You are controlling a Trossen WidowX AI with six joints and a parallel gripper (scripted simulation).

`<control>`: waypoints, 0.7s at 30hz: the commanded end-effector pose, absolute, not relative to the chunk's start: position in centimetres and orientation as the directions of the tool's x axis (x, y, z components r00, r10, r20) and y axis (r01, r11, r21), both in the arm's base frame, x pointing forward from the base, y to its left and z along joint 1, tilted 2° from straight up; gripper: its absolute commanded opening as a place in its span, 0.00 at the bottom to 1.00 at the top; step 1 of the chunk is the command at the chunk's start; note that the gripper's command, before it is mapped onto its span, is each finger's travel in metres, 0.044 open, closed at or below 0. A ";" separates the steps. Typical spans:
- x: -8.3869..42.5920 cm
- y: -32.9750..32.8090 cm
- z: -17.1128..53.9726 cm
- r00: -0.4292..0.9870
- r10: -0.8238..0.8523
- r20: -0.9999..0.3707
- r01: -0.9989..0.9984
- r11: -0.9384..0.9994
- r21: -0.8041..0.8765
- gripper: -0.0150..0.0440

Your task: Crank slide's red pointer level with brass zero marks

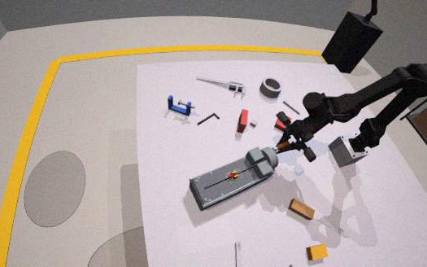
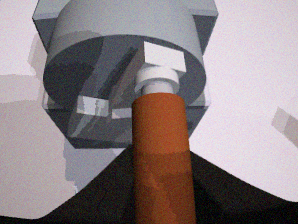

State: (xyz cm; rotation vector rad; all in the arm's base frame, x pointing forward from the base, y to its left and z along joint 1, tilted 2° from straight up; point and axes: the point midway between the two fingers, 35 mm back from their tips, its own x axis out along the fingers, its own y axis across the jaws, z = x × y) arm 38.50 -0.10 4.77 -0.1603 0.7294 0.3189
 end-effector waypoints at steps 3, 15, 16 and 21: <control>38.5 -0.2 4.8 0.701 0.230 -0.675 -0.341 0.940 -0.034 0.57; 38.6 -0.2 5.1 0.702 0.230 -0.675 -0.341 0.940 -0.034 1.00; 38.6 -0.2 5.5 0.702 0.230 -0.675 -0.340 0.940 -0.034 1.00; 38.5 -0.2 8.1 0.702 0.229 -0.675 -0.339 0.940 -0.033 1.00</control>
